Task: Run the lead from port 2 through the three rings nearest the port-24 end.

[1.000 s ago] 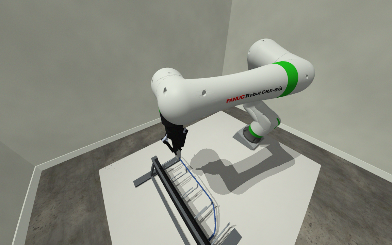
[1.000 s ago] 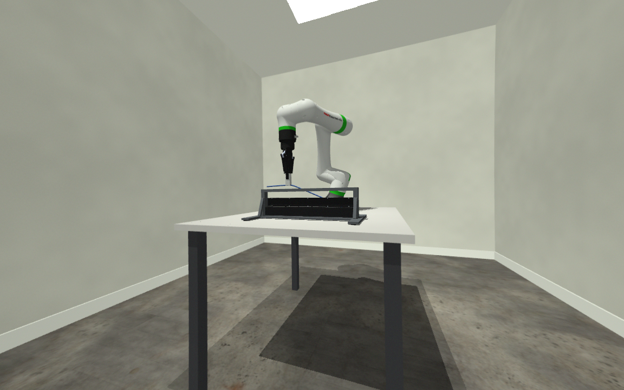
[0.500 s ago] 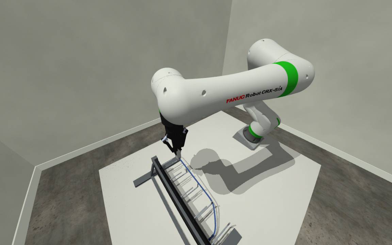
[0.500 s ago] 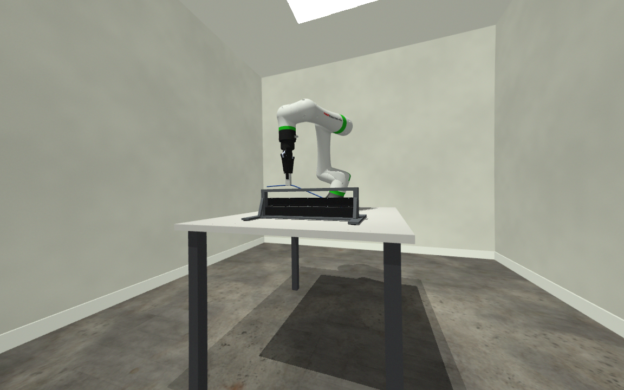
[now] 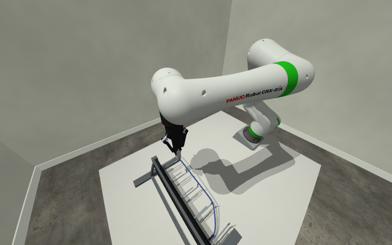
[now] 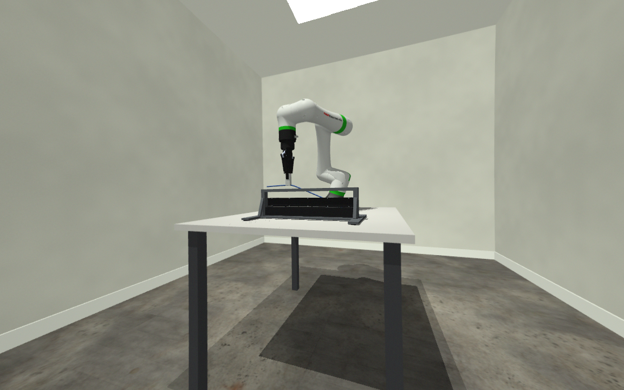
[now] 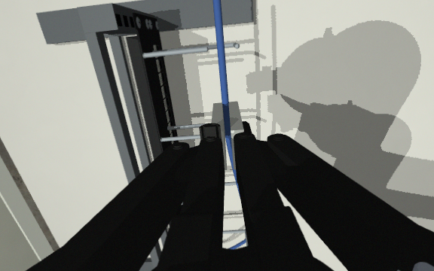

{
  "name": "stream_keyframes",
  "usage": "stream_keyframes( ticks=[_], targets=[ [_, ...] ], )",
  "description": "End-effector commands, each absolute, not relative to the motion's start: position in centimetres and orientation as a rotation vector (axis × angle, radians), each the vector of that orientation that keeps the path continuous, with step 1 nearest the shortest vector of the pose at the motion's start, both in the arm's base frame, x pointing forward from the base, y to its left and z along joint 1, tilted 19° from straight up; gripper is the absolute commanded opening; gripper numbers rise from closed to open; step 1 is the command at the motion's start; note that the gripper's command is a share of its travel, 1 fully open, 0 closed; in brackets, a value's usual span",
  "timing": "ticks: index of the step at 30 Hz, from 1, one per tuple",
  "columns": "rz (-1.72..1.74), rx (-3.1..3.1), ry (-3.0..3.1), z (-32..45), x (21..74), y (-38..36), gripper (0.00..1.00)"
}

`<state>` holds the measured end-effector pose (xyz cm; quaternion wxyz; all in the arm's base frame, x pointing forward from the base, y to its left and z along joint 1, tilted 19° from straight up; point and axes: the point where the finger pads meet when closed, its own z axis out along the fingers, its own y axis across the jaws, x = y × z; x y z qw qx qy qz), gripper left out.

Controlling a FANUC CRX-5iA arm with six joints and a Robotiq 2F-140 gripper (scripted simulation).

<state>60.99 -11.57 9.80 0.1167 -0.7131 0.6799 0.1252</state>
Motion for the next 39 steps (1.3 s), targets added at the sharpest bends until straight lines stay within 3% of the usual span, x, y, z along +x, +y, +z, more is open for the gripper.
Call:
stream_keyframes(
  ticks=[1,39],
  targets=[
    [0.357,-2.088,1.996,9.9,61.0,-12.0,0.0],
    [0.357,-2.088,1.996,8.2,61.0,-11.4,0.0]
  ],
)
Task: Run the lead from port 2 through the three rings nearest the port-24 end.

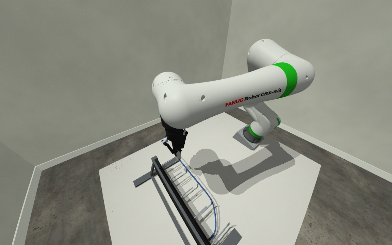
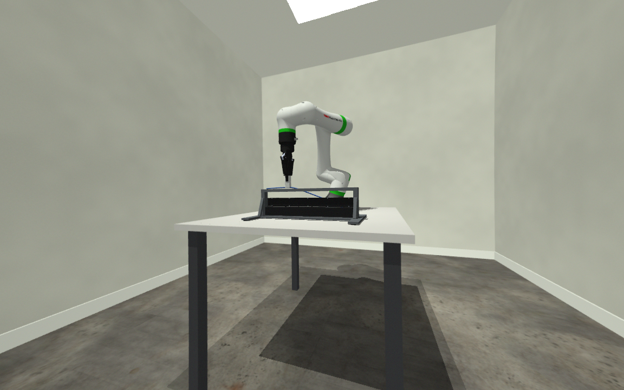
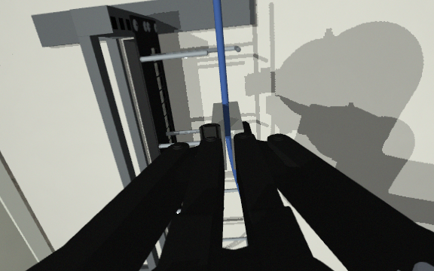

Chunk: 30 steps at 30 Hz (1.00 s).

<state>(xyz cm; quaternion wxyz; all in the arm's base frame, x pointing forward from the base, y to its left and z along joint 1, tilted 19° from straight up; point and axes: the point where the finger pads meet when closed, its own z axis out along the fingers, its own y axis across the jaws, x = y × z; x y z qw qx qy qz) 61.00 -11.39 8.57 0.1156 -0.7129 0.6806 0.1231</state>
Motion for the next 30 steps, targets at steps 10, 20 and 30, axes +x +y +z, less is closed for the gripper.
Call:
stream_keyframes(
  ticks=[10,20,30],
  targets=[
    [0.357,-2.088,1.996,6.9,61.0,-11.0,0.0],
    [0.357,-2.088,1.996,5.2,61.0,-10.4,0.0],
    [0.357,-2.088,1.996,3.5,60.9,-9.8,0.0]
  ],
)
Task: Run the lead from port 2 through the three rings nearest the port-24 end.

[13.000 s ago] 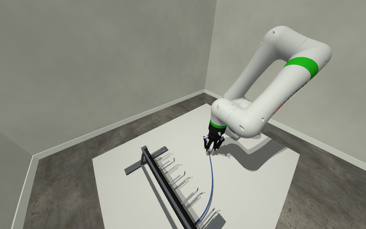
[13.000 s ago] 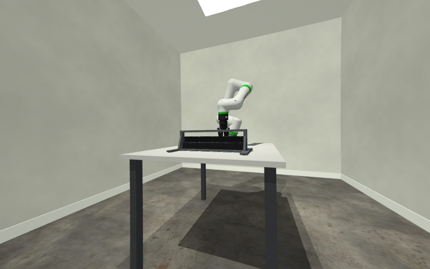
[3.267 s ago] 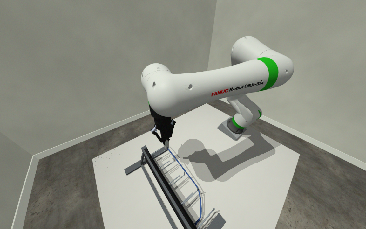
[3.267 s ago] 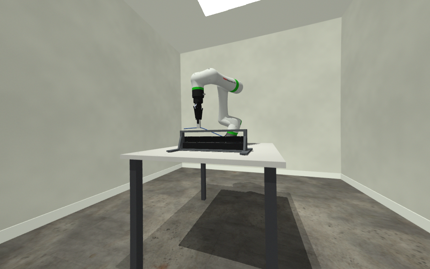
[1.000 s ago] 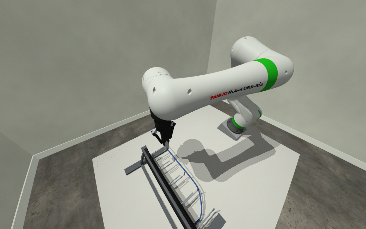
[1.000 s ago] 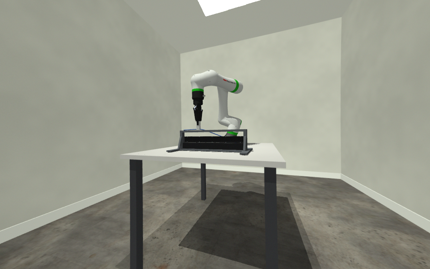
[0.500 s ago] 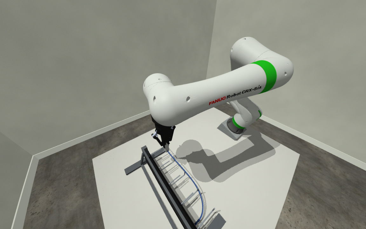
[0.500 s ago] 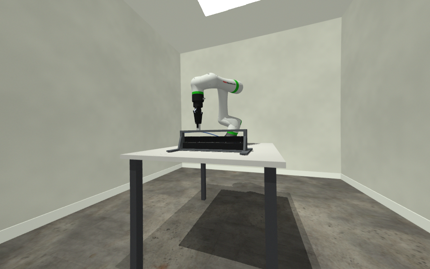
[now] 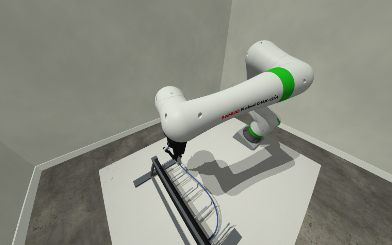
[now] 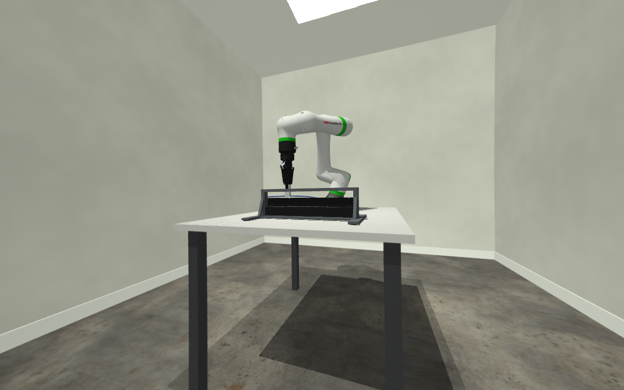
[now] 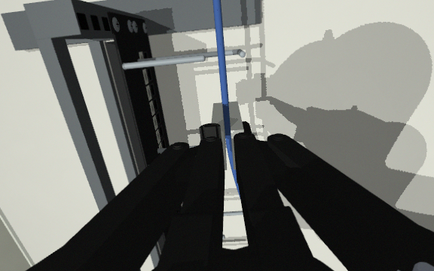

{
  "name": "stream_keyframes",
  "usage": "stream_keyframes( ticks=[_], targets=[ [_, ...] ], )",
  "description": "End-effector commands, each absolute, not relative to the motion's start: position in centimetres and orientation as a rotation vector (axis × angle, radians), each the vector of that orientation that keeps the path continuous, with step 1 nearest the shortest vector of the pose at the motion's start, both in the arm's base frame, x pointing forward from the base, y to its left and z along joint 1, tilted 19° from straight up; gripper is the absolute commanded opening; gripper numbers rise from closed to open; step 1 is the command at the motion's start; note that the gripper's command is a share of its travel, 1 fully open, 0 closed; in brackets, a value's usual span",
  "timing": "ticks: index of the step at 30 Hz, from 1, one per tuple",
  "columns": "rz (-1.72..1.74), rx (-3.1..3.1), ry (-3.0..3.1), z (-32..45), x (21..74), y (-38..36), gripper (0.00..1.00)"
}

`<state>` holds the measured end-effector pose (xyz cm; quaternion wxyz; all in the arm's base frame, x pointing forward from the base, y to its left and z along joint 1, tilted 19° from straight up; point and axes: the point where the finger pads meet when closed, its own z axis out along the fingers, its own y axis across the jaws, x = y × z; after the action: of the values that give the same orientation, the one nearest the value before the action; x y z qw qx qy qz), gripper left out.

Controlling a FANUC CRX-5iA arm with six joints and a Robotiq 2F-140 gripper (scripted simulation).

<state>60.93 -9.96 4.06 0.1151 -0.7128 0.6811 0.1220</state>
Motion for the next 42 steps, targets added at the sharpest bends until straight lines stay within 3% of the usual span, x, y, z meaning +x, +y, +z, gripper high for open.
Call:
stream_keyframes(
  ticks=[1,42],
  targets=[
    [0.357,-2.088,1.996,3.3,60.9,-9.7,0.0],
    [0.357,-2.088,1.996,0.6,60.9,-8.8,0.0]
  ],
)
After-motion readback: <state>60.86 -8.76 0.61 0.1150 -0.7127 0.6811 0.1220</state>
